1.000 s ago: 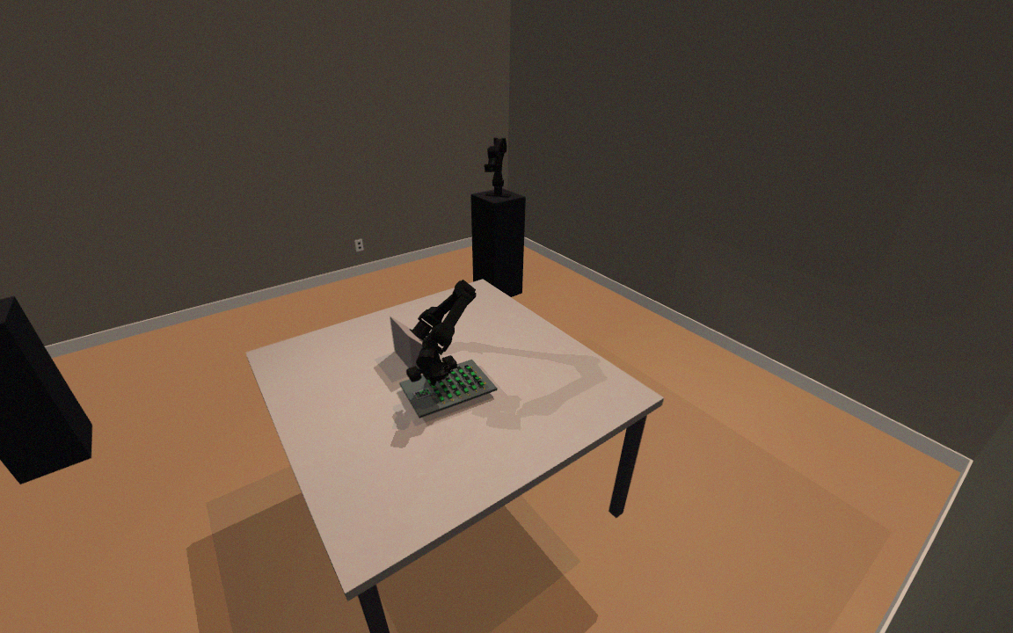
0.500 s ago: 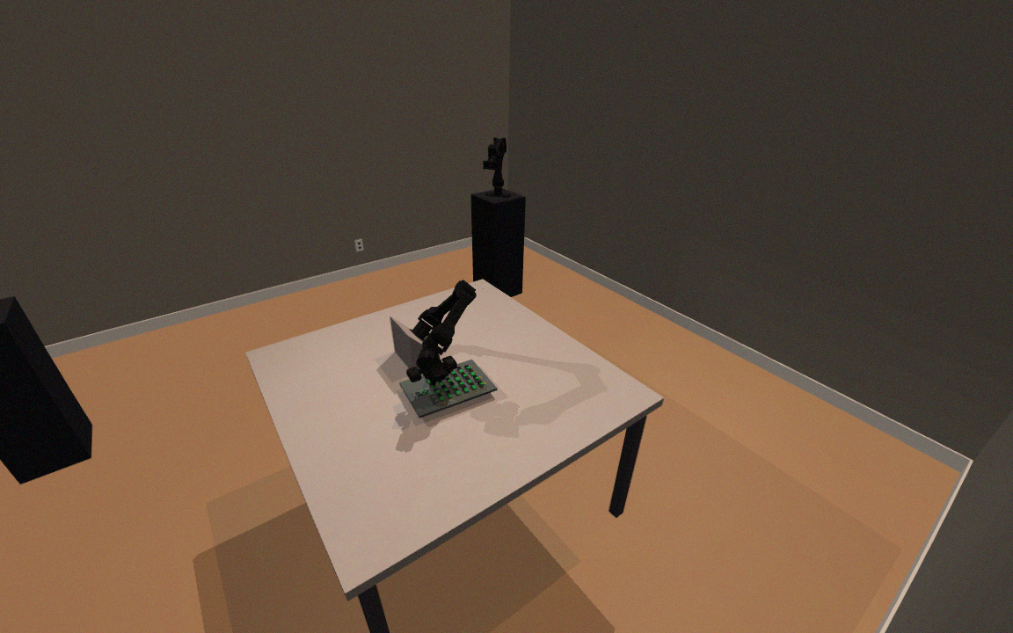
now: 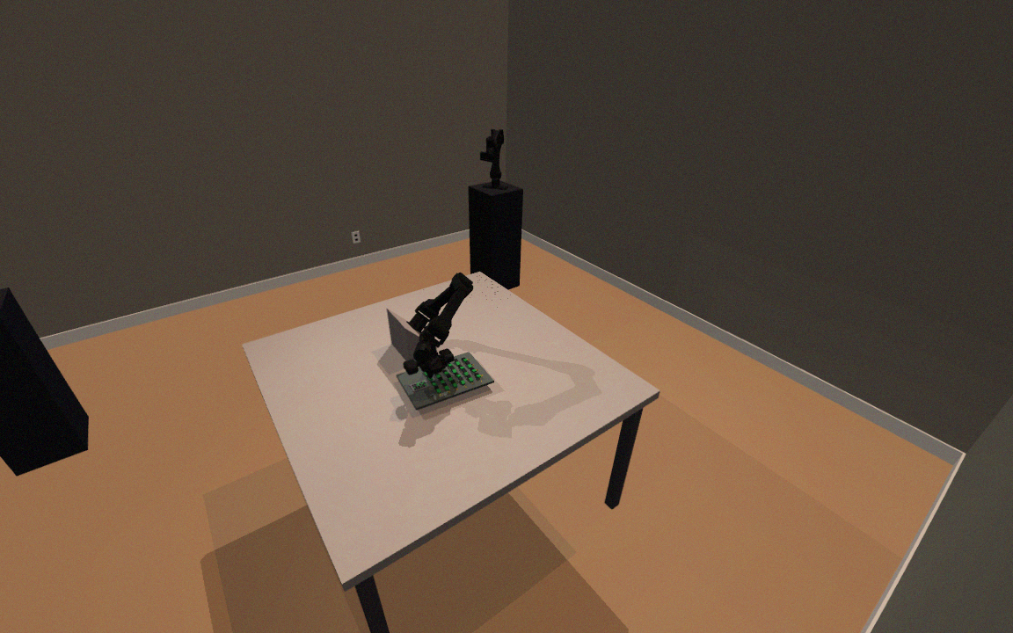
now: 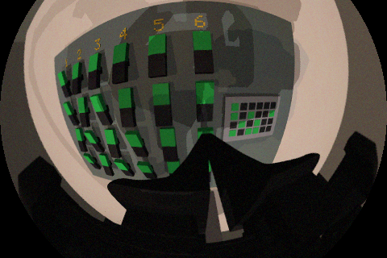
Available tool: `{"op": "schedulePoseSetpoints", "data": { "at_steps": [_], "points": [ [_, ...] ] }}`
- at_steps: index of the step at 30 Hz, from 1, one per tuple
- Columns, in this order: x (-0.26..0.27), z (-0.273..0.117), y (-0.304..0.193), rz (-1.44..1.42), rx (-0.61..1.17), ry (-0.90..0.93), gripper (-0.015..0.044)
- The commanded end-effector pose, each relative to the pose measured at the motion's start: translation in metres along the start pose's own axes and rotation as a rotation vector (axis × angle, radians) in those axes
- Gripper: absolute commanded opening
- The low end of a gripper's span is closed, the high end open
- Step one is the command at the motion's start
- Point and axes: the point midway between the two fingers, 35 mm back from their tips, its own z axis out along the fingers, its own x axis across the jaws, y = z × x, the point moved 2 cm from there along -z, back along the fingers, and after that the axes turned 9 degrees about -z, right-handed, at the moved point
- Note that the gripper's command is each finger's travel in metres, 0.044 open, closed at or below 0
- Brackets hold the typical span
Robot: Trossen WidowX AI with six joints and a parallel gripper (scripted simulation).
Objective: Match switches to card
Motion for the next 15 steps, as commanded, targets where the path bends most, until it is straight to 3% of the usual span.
{"op": "schedulePoseSetpoints", "data": {
  "at_steps": [1, 15],
  "points": [
    [0.0003, 0.0013, 0.0002, 0.004, -0.002, 0.003, 0.0000],
    [0.0003, 0.0031, 0.0003, 0.004, -0.002, 0.003, 0.0000]
  ]
}}
